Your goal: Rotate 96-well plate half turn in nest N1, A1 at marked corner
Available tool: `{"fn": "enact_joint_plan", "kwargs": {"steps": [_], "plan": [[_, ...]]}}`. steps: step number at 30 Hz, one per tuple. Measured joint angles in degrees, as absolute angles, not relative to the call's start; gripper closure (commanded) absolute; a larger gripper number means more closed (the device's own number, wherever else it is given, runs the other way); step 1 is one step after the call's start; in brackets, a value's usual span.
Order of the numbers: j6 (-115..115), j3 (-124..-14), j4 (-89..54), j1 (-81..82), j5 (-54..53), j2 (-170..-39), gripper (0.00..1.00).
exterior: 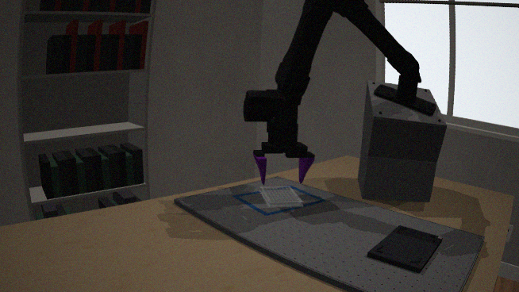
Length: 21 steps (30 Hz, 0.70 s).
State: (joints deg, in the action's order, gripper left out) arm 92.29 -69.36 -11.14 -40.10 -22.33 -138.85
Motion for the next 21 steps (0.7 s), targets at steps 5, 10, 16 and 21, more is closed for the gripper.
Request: {"fn": "enact_joint_plan", "kwargs": {"steps": [5, 10, 16, 21], "plan": [[92.77, -69.89, -10.13, -39.64, -22.26, -140.4, 0.0], [93.25, -70.5, -9.02, -39.2, -22.2, -141.86, 0.0], [93.71, -71.16, -7.97, -38.76, -22.11, -143.11, 0.0], [94.19, -71.83, -7.11, -38.33, -22.02, -144.73, 0.0]]}}
